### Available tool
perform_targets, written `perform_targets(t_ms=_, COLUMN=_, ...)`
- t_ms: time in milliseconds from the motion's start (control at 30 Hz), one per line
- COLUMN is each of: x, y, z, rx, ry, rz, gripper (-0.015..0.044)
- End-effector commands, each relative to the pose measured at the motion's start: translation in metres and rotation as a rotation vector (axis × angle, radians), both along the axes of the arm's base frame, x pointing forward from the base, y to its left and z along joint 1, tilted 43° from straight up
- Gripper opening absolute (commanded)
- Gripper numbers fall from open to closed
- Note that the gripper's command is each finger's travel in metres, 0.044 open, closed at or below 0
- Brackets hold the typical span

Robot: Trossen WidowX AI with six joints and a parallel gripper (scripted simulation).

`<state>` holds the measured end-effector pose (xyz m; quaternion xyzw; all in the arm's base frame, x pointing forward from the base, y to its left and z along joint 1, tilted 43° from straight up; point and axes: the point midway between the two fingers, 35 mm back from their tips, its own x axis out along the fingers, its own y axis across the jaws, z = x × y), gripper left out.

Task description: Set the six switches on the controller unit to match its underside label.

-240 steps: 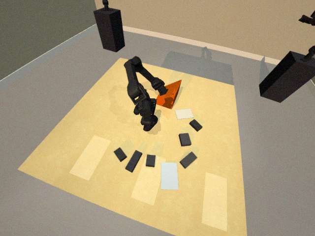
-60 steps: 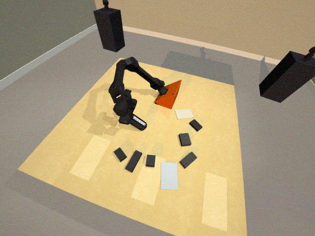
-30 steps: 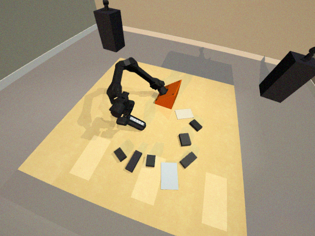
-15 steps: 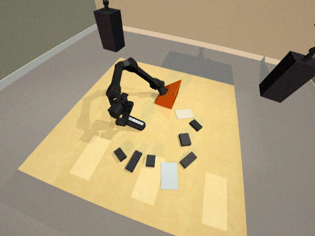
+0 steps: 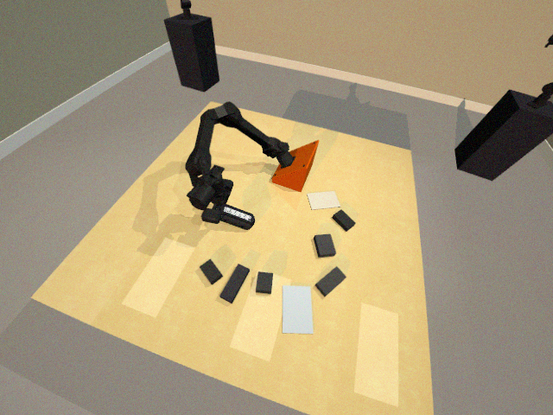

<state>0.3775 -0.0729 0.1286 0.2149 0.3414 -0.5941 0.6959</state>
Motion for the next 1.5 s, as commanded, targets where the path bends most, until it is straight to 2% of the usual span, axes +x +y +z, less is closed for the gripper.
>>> perform_targets(t_ms=0, x=-0.002, y=0.000, z=-0.005, rx=0.009, ry=0.015, rz=0.007, gripper=0.0338)
perform_targets(t_ms=1467, x=0.003, y=-0.031, z=-0.021, rx=0.006, ry=0.015, rz=0.007, gripper=0.0338)
